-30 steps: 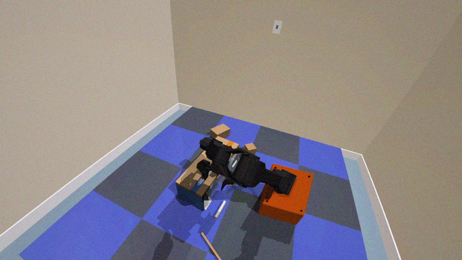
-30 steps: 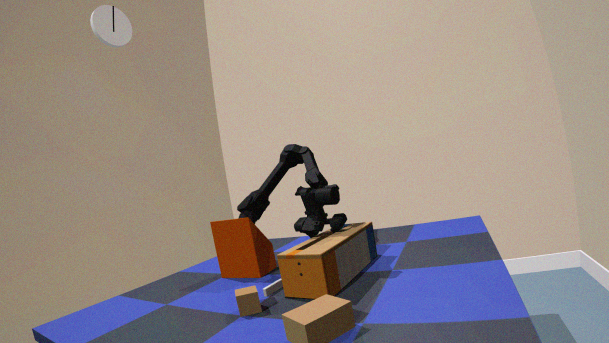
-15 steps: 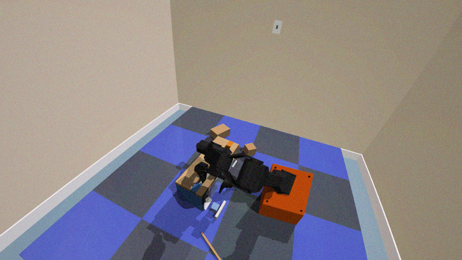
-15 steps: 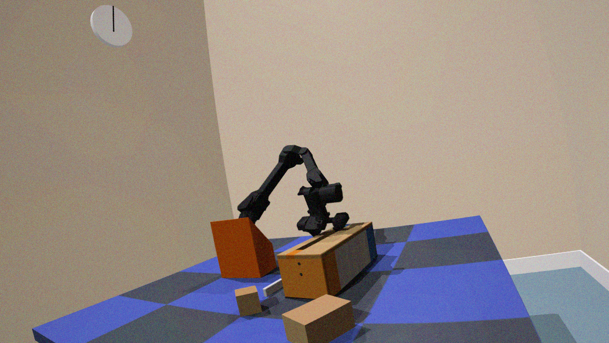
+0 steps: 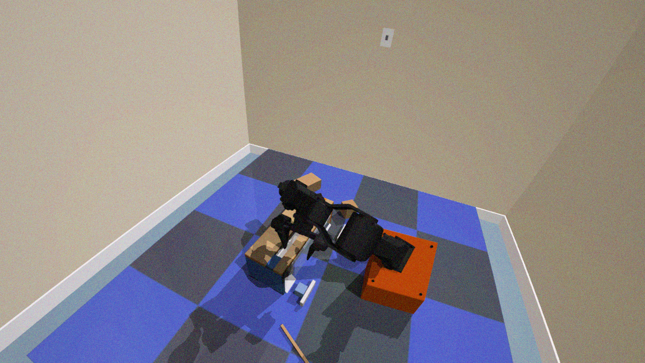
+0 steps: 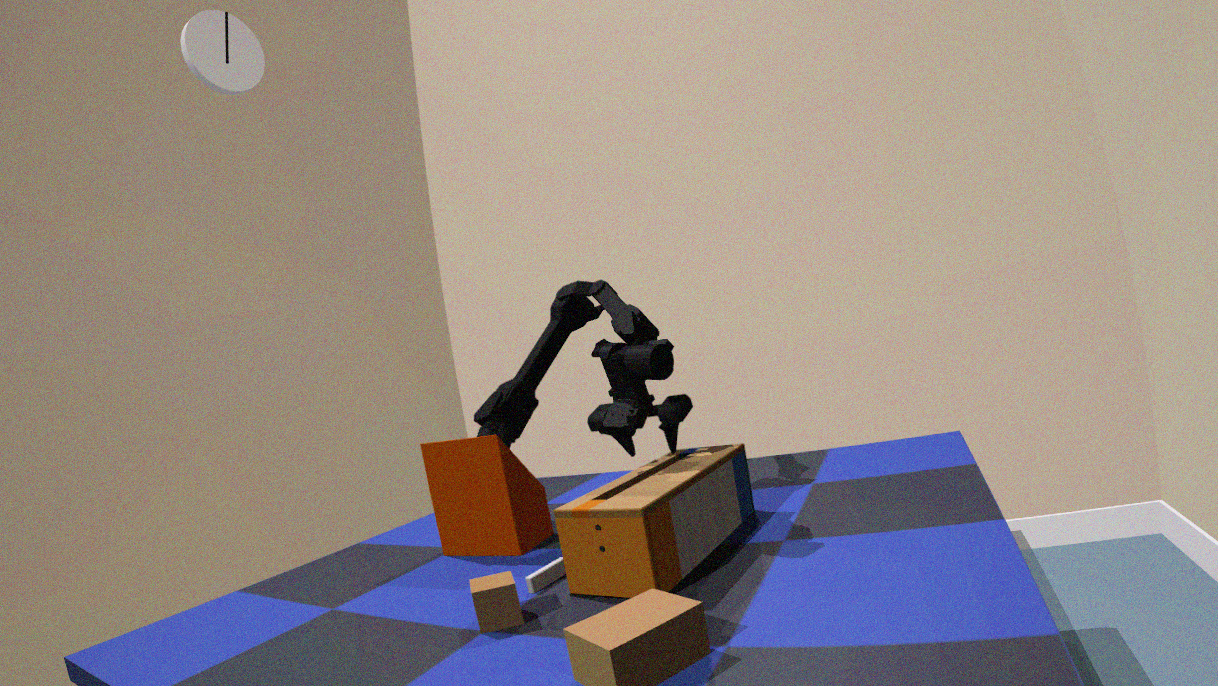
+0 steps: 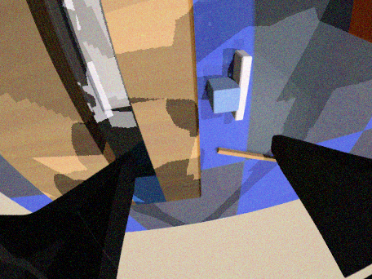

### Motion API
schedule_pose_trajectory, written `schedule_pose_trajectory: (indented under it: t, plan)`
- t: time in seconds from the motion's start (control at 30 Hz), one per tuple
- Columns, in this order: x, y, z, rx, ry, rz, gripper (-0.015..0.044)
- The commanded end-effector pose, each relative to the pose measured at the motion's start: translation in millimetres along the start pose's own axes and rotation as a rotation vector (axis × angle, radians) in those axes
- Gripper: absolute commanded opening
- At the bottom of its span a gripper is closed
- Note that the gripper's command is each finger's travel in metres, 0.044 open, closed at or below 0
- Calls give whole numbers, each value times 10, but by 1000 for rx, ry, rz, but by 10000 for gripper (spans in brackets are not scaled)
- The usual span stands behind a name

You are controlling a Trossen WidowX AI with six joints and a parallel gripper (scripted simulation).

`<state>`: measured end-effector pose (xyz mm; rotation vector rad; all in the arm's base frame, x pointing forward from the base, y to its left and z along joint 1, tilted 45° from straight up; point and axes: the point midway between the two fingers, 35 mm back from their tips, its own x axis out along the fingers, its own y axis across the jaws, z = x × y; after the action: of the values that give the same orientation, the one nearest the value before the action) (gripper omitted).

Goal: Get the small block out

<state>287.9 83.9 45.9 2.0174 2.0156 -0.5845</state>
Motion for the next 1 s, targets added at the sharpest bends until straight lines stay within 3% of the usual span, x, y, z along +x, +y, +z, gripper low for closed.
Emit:
schedule_pose_trajectory:
  t: [0.0, 0.13, 0.2, 0.3, 0.67, 0.97]
  plan:
    - [-99, 0, -47, -15, -2, 2, 400]
    - [-56, -5, -27, -4, 1, 0, 400]
    - [-73, 22, -40, -89, -25, -2, 348]
    - [-70, -10, -89, -441, -72, -7, 285]
    - [-33, -185, -246, -1768, -224, -118, 285]
    - [-25, -253, -309, -2289, -291, -217, 285]
